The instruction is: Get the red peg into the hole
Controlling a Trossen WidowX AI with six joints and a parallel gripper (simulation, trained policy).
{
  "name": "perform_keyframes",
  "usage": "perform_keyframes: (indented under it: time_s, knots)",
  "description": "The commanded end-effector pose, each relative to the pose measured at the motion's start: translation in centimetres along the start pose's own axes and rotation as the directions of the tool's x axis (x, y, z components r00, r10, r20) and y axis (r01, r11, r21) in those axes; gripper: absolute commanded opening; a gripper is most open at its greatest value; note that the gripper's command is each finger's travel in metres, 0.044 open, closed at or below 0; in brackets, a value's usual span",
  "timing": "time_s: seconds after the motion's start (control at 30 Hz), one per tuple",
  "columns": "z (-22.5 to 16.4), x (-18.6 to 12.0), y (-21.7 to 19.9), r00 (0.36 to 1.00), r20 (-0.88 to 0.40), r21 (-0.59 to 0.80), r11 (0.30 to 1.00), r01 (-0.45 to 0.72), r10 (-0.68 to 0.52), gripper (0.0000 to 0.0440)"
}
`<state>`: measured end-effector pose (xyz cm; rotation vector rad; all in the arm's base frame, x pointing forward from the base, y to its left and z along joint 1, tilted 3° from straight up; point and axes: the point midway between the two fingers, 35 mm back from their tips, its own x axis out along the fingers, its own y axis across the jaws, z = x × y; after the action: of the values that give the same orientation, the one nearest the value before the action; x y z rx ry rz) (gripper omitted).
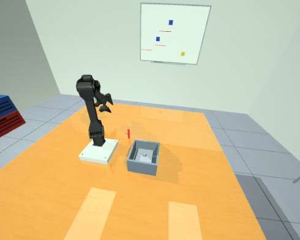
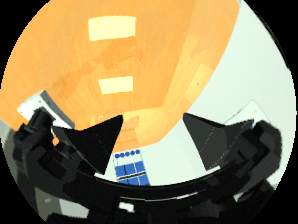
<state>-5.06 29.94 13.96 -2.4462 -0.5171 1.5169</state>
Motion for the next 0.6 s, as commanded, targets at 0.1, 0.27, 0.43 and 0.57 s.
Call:
perform_keyframes:
  time_s: [0.1,0.27,0.43,0.57]
  knots:
    - [-1.8,-0.7,-1.4,0.998,0.043,0.206,0.978,0.027,-0.036,0.0440]
    - [-3.4,-1.1,-2.0,0.996,0.067,0.369,0.929,0.027,-0.056,0.0440]
    - [-5.3,-1.4,-2.4,0.994,0.084,0.522,0.852,0.019,-0.073,0.0440]
    - [-6.8,-1.7,-2.6,0.992,0.093,0.634,0.773,0.007,-0.086,0.0440]
